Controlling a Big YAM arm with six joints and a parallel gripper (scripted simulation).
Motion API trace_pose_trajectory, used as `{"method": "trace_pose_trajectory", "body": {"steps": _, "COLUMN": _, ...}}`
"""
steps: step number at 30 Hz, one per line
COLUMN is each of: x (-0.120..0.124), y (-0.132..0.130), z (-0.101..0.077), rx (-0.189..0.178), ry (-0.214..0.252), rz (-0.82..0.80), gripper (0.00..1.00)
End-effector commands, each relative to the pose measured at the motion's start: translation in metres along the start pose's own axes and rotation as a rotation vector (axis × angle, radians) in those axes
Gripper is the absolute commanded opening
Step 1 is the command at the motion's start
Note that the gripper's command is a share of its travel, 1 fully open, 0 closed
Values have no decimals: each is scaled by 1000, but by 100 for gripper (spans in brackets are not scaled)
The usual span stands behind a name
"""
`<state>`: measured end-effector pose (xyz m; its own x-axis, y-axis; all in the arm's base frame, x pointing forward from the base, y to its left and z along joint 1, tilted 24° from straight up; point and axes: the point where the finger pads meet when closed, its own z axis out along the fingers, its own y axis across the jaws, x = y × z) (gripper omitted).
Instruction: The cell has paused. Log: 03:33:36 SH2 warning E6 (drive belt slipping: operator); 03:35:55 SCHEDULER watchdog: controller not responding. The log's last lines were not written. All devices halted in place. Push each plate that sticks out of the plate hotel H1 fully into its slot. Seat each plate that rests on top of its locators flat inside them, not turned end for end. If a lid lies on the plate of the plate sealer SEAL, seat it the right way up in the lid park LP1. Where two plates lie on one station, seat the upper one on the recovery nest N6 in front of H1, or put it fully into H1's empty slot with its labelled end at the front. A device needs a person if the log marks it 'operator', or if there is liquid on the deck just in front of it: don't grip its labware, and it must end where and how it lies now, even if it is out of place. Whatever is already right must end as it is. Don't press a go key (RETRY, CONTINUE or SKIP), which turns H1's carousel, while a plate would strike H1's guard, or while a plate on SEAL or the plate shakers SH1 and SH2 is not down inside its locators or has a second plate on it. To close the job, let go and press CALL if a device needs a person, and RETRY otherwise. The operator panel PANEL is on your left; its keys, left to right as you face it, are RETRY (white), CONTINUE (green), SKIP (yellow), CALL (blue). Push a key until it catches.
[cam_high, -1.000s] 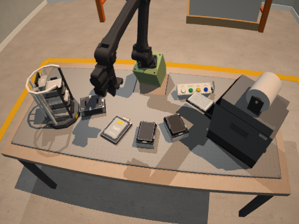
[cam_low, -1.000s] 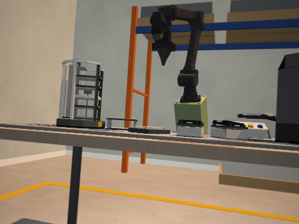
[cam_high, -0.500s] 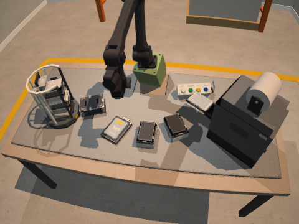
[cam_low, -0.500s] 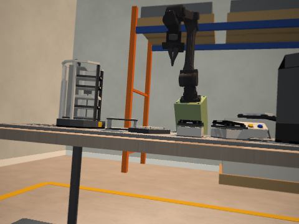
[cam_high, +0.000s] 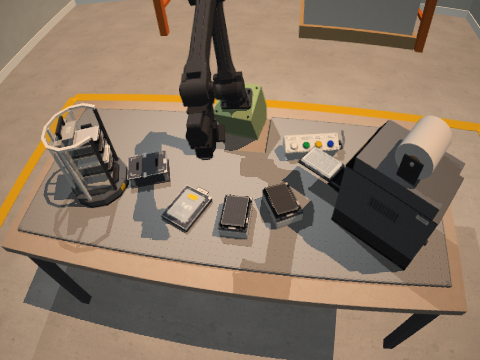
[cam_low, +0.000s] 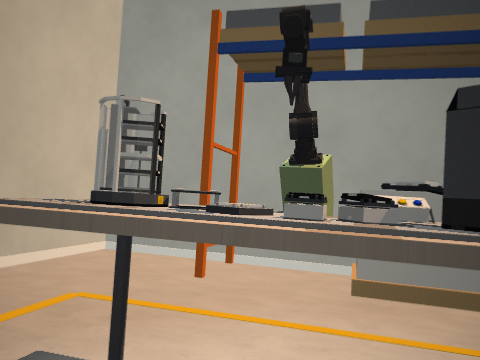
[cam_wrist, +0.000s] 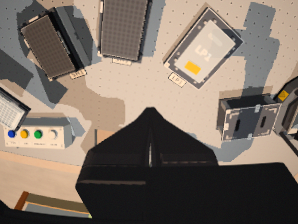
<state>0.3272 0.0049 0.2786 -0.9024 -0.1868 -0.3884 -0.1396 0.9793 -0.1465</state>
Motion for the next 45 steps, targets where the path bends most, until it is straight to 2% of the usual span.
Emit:
{"method": "trace_pose_trajectory", "body": {"steps": 1, "x": -16, "y": 9, "z": -9, "rx": 0, "ry": -15, "rz": 32, "gripper": 0}}
{"method": "trace_pose_trajectory", "body": {"steps": 6, "x": -24, "y": 18, "z": -15, "rx": 0, "ry": -28, "rz": 34, "gripper": 0}}
{"method": "trace_pose_trajectory", "body": {"steps": 9, "x": -19, "y": 29, "z": -8, "rx": -2, "ry": -9, "rz": 32, "gripper": 0}}
{"method": "trace_pose_trajectory", "body": {"steps": 13, "x": -29, "y": 41, "z": -14, "rx": -3, "ry": -27, "rz": 35, "gripper": 0}}
{"method": "trace_pose_trajectory", "body": {"steps": 15, "x": -23, "y": 49, "z": -7, "rx": -3, "ry": -8, "rz": 32, "gripper": 0}}
{"method": "trace_pose_trajectory", "body": {"steps": 17, "x": -32, "y": 55, "z": -14, "rx": -5, "ry": -26, "rz": 35, "gripper": 0}}
{"method": "trace_pose_trajectory", "body": {"steps": 21, "x": -33, "y": 62, "z": -14, "rx": -5, "ry": -26, "rz": 36, "gripper": 0}}
{"method": "trace_pose_trajectory", "body": {"steps": 22, "x": -12, "y": 67, "z": 6, "rx": 1, "ry": 30, "rz": -9, "gripper": 0}}
{"method": "trace_pose_trajectory", "body": {"steps": 32, "x": -9, "y": 100, "z": 4, "rx": -2, "ry": 25, "rz": -357, "gripper": 0}}
{"method": "trace_pose_trajectory", "body": {"steps": 39, "x": -6, "y": 117, "z": 5, "rx": -1, "ry": 26, "rz": -336, "gripper": 0}}
{"method": "trace_pose_trajectory", "body": {"steps": 45, "x": -12, "y": 137, "z": -3, "rx": -3, "ry": 6, "rz": -331, "gripper": 0}}
